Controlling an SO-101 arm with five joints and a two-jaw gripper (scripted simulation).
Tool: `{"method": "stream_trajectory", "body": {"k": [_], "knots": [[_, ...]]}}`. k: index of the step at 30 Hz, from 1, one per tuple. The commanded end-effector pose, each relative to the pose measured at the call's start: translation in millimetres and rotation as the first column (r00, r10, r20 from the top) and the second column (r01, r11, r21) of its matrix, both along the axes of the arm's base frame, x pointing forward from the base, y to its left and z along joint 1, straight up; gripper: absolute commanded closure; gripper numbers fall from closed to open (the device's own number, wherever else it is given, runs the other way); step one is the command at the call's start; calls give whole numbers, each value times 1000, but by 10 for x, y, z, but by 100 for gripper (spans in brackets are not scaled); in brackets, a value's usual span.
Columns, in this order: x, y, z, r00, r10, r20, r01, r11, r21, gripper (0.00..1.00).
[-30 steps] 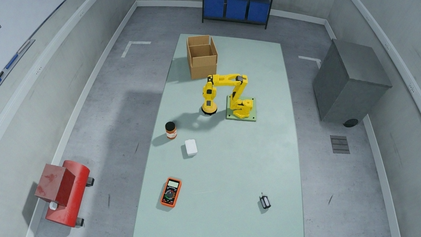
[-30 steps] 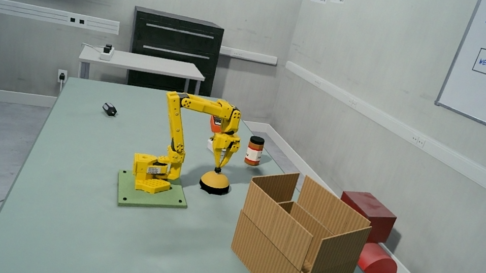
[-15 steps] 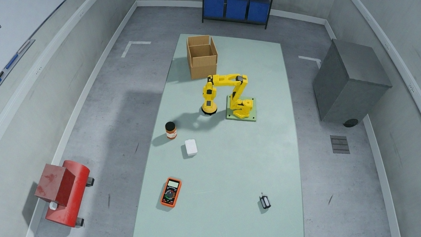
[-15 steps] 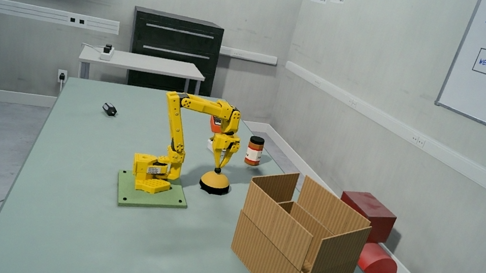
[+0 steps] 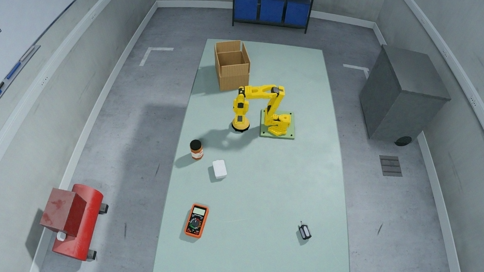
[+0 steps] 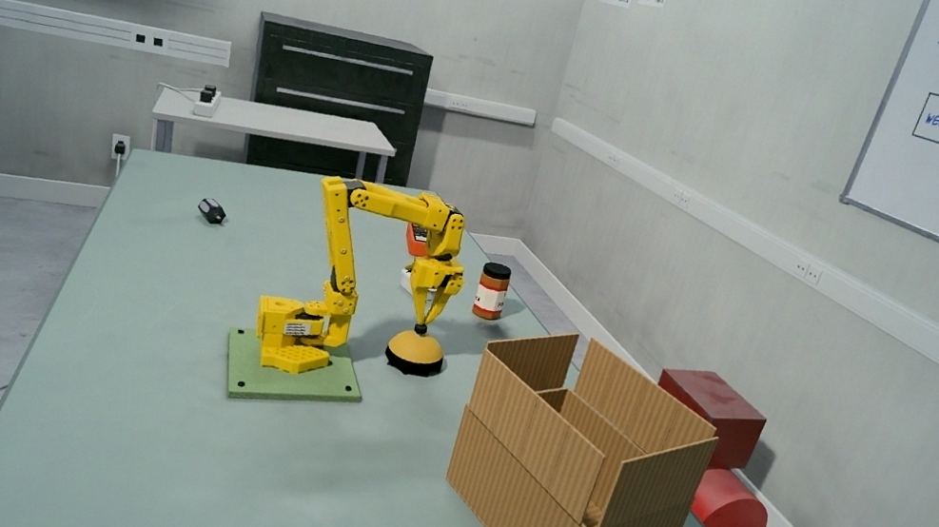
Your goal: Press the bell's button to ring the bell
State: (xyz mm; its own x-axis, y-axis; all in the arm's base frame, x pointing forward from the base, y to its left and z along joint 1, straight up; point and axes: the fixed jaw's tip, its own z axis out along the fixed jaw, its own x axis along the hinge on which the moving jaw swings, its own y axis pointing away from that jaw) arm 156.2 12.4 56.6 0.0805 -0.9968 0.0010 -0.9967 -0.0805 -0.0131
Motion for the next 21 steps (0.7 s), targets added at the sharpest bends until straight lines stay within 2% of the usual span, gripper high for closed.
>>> {"method": "stream_trajectory", "body": {"k": [1, 10, 21], "knots": [[-29, 17, -53, 999, 18, -31, -18, 1000, -1, 100], [-29, 17, 35, 999, 18, -31, -18, 1000, -1, 100], [-27, 17, 61, 999, 18, -30, -18, 1000, -1, 100]]}}
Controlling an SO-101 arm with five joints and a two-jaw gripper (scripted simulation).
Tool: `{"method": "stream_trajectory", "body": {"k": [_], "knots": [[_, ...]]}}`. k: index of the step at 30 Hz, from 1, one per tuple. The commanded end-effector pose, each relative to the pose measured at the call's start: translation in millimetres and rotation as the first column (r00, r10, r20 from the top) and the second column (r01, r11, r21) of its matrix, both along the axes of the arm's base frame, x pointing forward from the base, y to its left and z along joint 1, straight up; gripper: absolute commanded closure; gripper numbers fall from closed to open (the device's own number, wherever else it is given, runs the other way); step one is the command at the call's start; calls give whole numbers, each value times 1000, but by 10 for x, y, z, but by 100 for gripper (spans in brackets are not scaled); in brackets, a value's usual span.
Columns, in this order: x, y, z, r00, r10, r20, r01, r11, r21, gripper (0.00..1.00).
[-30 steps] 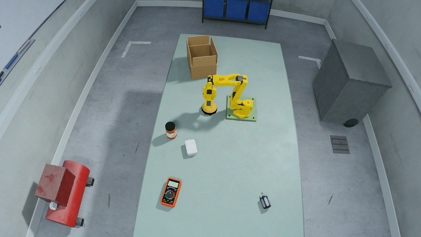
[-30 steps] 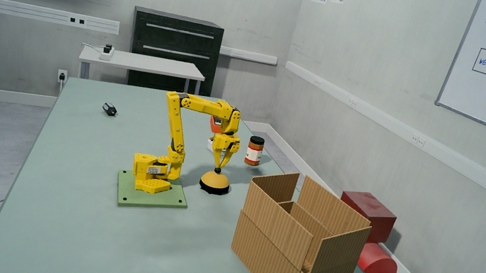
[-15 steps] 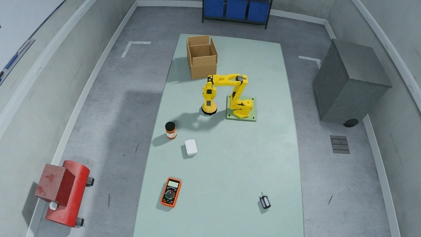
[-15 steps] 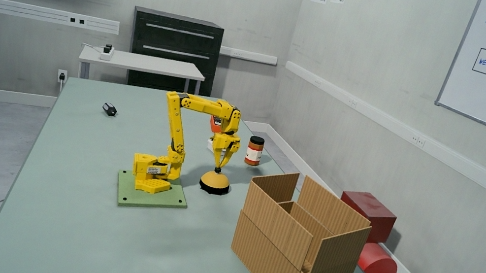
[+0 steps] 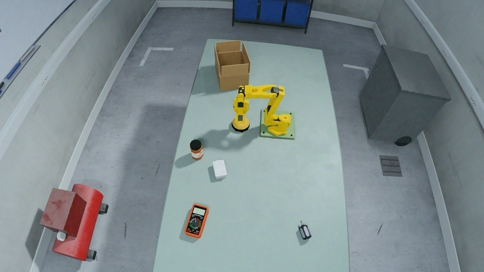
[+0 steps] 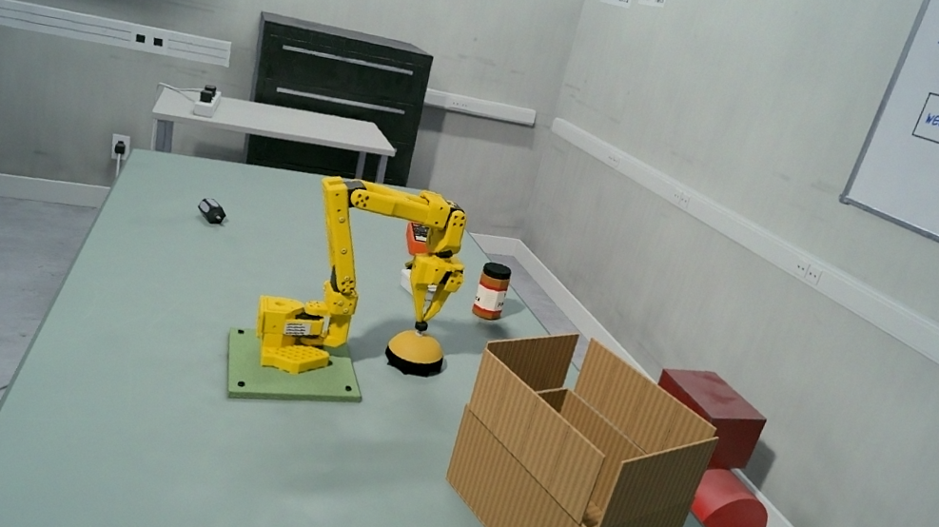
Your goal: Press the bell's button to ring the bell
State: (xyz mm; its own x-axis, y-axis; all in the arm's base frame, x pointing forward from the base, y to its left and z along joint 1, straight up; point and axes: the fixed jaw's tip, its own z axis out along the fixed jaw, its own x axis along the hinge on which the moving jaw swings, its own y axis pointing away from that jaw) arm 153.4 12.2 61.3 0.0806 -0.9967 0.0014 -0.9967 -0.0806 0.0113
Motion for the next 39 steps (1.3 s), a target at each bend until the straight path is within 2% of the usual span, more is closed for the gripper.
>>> {"method": "stream_trajectory", "body": {"k": [1, 12, 26, 31, 39], "knots": [[2, 19, 24, 1000, 17, -5, -17, 1000, 1, 100], [7, 20, 225, 1000, 17, 9, -17, 1000, 2, 100], [-6, 19, 278, 1000, 17, 22, -17, 1000, 3, 100], [-31, 16, 306, 999, 17, 47, -17, 1000, 5, 100], [-164, 4, 411, 985, 15, 171, -18, 1000, 15, 100]]}}
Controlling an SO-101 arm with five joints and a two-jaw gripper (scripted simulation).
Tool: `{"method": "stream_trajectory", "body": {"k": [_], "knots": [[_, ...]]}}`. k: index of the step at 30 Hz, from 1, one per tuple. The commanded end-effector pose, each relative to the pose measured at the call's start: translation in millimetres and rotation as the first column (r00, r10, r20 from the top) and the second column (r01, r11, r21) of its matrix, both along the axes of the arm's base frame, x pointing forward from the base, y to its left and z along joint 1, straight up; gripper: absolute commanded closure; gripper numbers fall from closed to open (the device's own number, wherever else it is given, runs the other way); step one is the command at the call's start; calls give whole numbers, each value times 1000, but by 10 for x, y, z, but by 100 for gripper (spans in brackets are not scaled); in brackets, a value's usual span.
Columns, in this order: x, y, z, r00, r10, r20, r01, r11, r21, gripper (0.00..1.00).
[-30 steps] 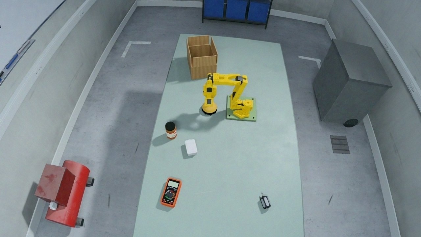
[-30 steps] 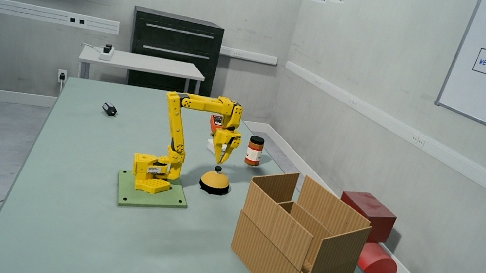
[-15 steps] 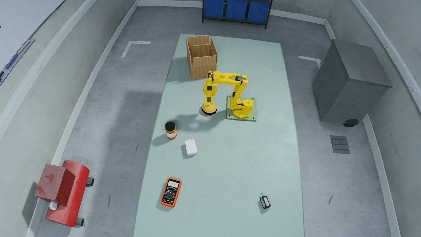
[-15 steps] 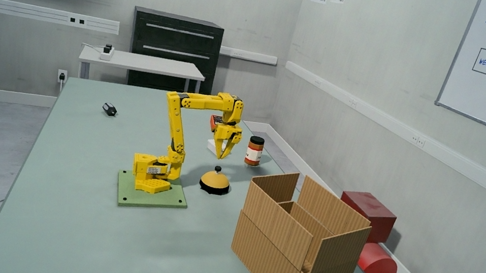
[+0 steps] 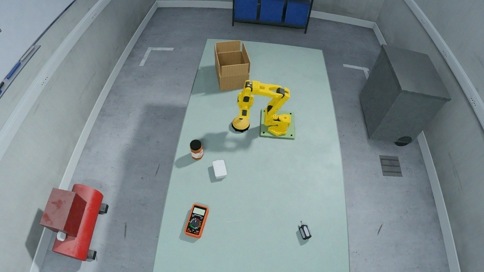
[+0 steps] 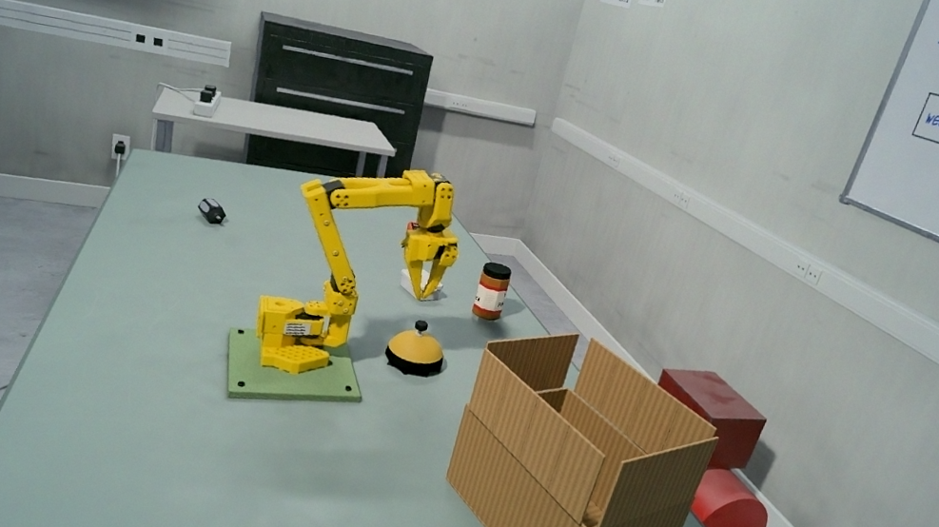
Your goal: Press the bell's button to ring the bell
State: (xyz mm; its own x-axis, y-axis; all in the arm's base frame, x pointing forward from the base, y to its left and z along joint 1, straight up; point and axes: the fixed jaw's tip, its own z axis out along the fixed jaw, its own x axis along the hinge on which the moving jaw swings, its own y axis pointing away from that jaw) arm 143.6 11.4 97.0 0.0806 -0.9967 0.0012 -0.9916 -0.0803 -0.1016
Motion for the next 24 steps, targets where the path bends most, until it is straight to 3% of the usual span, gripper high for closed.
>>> {"method": "stream_trajectory", "body": {"k": [1, 7, 24], "knots": [[-84, 10, 64, 997, 16, 77, -17, 1000, 7, 100], [-169, 2, 96, 987, 15, 159, -17, 1000, 13, 100], [-192, 0, 101, 983, 15, 183, -18, 1000, 15, 100]]}}
